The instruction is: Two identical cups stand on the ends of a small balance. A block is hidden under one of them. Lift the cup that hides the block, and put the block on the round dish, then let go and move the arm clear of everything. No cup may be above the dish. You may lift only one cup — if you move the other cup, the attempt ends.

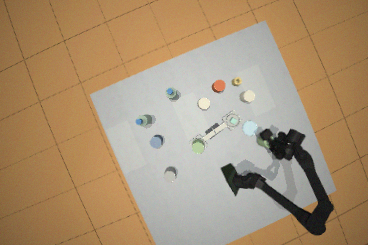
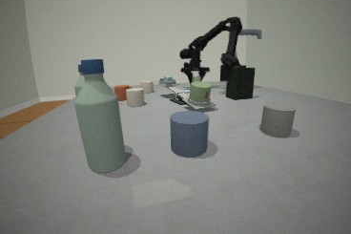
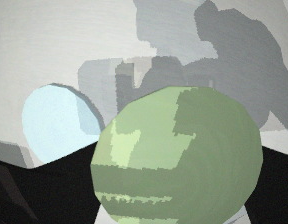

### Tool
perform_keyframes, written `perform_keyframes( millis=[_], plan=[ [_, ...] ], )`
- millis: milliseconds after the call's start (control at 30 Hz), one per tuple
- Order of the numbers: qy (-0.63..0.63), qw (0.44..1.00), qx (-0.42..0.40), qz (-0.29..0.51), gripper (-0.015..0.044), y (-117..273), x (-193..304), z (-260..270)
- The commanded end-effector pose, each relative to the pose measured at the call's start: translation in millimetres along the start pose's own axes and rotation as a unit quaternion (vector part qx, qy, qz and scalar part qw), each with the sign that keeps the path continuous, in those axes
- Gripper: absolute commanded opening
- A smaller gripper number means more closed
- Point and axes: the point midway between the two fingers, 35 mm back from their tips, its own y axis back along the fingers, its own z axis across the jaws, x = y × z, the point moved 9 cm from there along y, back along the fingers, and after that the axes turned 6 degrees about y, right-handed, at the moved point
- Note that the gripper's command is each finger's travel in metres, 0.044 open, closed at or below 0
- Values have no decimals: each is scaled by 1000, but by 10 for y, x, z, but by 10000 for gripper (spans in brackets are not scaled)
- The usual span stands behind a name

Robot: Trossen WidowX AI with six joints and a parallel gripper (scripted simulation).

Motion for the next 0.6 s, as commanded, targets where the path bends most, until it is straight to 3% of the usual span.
perform_keyframes(
  millis=[0,333,567],
  plan=[
    [2,1000,-1,0,0,-41,2,2],
    [2,1000,-1,0,0,-205,2,2],
    [1,1000,0,0,184,-150,-2,3]
  ],
)
